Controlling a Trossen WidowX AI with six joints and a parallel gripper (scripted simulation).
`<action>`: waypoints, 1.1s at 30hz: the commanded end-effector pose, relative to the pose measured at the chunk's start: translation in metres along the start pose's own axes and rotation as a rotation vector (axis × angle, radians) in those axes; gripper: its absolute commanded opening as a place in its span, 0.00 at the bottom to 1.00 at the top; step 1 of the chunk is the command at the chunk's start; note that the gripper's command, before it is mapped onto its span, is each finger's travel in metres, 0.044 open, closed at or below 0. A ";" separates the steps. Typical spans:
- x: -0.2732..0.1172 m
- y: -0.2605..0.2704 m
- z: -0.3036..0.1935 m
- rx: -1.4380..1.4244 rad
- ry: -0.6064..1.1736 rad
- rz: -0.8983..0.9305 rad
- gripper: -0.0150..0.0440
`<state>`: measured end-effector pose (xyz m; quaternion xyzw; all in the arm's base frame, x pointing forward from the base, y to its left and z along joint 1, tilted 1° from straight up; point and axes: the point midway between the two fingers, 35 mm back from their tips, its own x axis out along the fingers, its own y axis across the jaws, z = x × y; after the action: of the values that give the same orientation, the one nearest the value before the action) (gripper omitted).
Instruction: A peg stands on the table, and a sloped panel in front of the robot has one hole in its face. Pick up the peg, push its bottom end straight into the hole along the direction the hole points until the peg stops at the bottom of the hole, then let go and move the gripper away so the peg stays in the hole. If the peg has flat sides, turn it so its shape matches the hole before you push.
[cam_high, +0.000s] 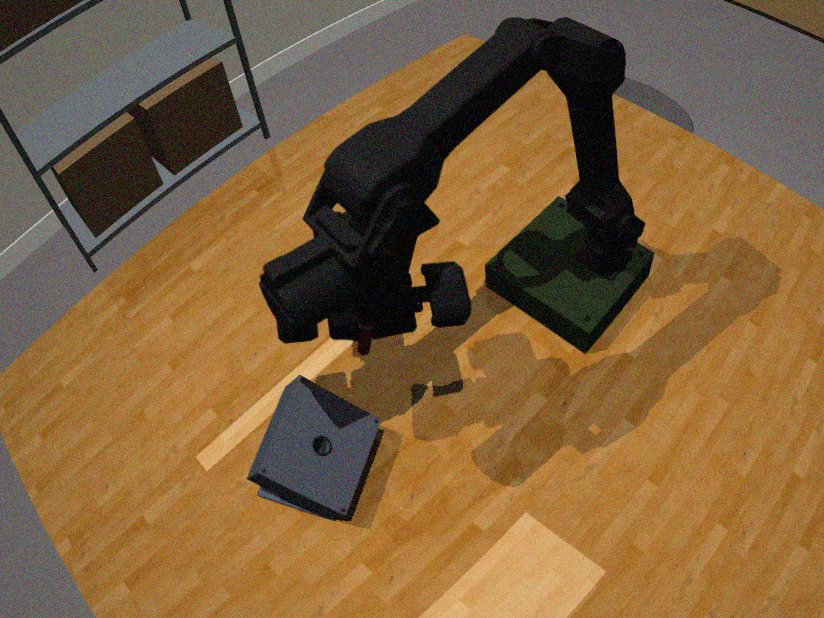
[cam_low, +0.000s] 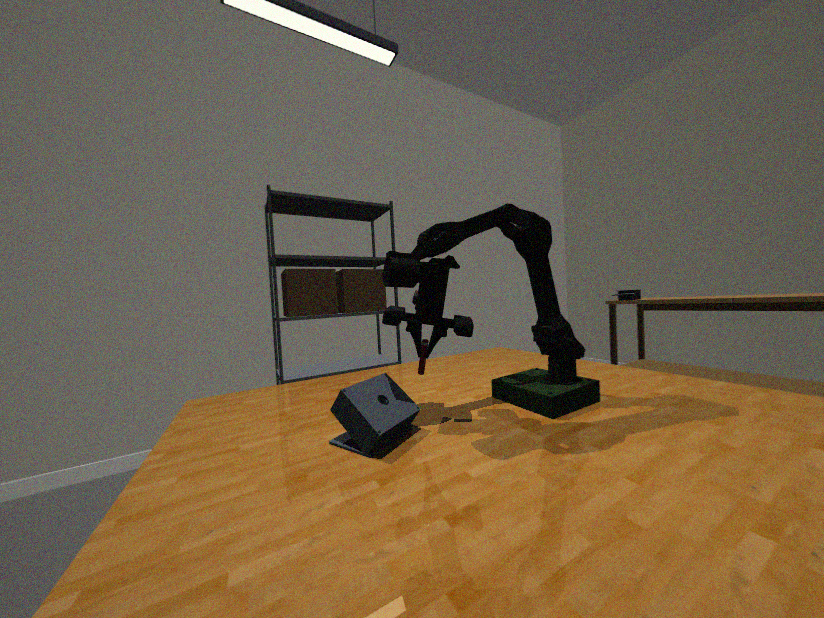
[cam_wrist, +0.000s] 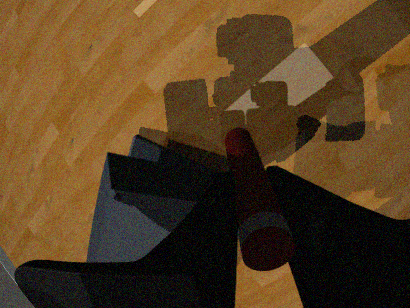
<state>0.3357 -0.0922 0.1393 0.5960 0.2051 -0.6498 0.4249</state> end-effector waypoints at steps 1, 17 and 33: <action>-0.002 0.004 -0.007 -0.012 -0.013 0.021 0.25; -0.013 0.008 -0.028 -0.073 -0.043 0.086 0.25; -0.025 0.010 -0.051 -0.131 -0.070 0.154 0.25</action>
<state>0.3662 -0.0549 0.1527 0.5603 0.1920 -0.6244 0.5093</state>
